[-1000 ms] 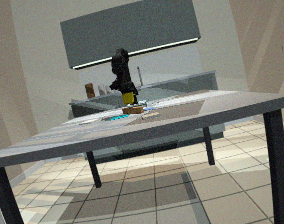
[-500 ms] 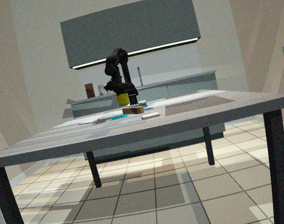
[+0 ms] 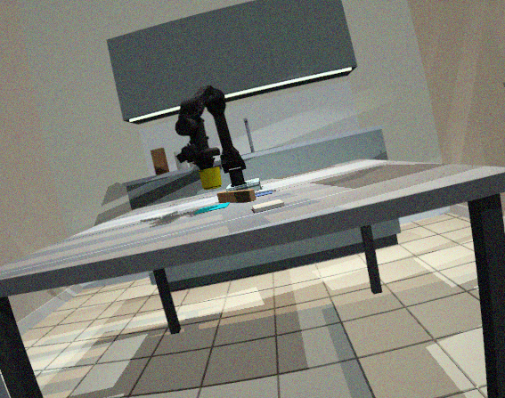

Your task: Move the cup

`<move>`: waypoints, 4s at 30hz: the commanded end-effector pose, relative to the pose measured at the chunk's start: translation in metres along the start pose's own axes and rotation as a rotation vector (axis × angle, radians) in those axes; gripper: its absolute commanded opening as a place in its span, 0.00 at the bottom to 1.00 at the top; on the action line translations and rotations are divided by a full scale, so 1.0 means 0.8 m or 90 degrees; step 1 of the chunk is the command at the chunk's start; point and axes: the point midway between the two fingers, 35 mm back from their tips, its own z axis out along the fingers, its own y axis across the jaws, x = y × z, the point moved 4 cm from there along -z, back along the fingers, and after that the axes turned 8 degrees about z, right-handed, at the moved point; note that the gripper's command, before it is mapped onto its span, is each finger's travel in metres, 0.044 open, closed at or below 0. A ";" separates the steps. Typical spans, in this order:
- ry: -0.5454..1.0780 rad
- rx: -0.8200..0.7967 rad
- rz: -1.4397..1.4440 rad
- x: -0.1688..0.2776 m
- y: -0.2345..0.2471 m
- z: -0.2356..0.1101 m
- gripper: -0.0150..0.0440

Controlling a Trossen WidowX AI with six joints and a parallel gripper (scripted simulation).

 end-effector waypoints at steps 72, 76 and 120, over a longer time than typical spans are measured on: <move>-0.002 -0.002 0.000 -0.023 0.007 0.069 0.50; -0.002 -0.002 0.000 -0.023 0.007 0.064 0.50; 0.001 0.002 0.000 -0.023 0.001 0.007 0.95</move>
